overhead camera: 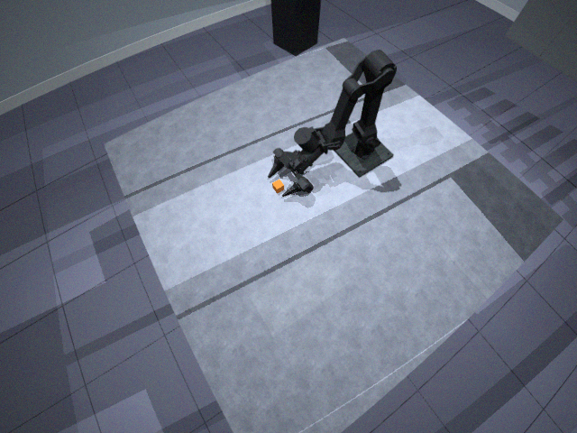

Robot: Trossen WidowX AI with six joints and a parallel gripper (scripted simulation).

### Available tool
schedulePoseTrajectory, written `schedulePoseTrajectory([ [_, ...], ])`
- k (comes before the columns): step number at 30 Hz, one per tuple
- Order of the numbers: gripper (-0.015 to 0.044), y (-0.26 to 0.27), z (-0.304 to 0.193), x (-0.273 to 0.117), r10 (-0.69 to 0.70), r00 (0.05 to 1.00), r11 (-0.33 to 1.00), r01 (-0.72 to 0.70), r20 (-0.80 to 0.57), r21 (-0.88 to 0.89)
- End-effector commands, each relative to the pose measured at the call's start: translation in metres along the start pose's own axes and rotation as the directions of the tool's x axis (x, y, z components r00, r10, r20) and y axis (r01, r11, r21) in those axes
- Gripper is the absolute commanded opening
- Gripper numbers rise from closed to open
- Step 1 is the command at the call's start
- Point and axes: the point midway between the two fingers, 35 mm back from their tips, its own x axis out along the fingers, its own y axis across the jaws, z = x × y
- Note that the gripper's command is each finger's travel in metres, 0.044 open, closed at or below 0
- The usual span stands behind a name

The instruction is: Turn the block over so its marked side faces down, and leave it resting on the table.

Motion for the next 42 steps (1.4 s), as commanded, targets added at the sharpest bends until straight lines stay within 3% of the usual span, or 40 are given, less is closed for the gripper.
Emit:
schedulePoseTrajectory([
  [1,0.0440,-0.001,0.004,0.005,0.002,0.999,1.000,-0.002,-0.048,0.004],
  [6,0.0440,-0.004,0.022,0.003,0.000,0.972,1.000,0.001,-0.234,0.006],
  [11,0.0440,-0.003,0.047,-0.025,0.000,0.917,1.000,0.001,-0.398,0.000],
  [18,0.0440,0.001,0.055,-0.053,0.004,0.866,1.000,-0.005,-0.500,0.000],
  [35,0.0440,0.001,0.055,-0.052,0.004,0.863,1.000,-0.005,-0.504,0.001],
  [42,0.0440,-0.001,0.072,-0.040,0.008,0.740,1.000,-0.003,-0.672,0.009],
])
